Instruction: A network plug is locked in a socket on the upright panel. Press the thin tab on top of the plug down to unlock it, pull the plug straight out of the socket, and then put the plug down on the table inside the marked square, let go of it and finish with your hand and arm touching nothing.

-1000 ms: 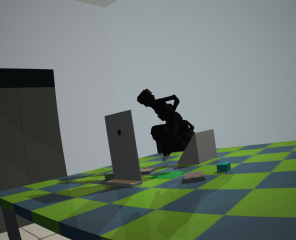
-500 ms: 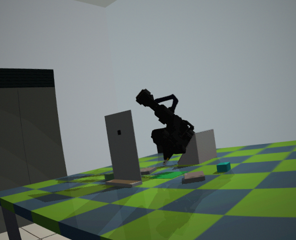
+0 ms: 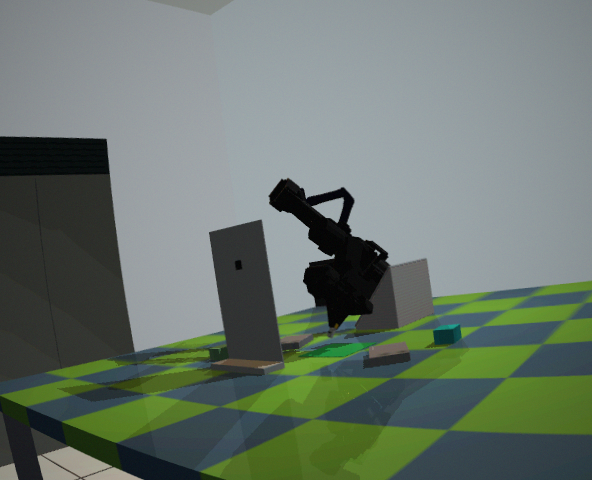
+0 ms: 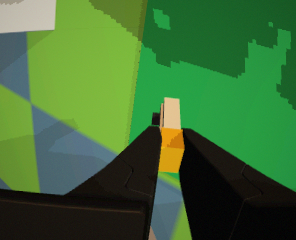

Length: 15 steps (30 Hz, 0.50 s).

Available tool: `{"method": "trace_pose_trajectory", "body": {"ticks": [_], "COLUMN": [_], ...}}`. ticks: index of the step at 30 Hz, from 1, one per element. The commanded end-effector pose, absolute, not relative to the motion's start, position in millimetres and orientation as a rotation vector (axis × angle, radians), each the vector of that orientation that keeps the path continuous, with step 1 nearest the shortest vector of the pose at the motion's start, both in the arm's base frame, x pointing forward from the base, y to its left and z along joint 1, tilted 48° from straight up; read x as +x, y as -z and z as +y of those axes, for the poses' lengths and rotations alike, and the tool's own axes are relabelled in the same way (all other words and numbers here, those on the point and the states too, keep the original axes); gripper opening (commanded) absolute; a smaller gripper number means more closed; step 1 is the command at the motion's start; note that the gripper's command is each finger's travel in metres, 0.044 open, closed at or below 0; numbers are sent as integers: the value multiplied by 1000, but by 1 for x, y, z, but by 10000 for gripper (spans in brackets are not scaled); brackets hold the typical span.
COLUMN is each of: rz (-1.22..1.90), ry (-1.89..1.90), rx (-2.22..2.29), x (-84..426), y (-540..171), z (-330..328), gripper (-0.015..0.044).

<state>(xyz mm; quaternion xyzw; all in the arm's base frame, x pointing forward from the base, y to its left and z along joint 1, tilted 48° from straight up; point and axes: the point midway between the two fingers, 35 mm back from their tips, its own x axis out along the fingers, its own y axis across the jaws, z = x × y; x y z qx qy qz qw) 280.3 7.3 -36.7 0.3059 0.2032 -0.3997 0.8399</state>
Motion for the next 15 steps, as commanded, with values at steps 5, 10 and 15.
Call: {"method": "trace_pose_trajectory", "body": {"ticks": [5, 10, 15], "rz": [436, 435, 434], "ry": [844, 844, 843], "rx": [637, 637, 635], "x": [279, 278, 278], "y": [44, 47, 50], "z": [-1, -5, -9], "gripper": [0, 0, 0]}}
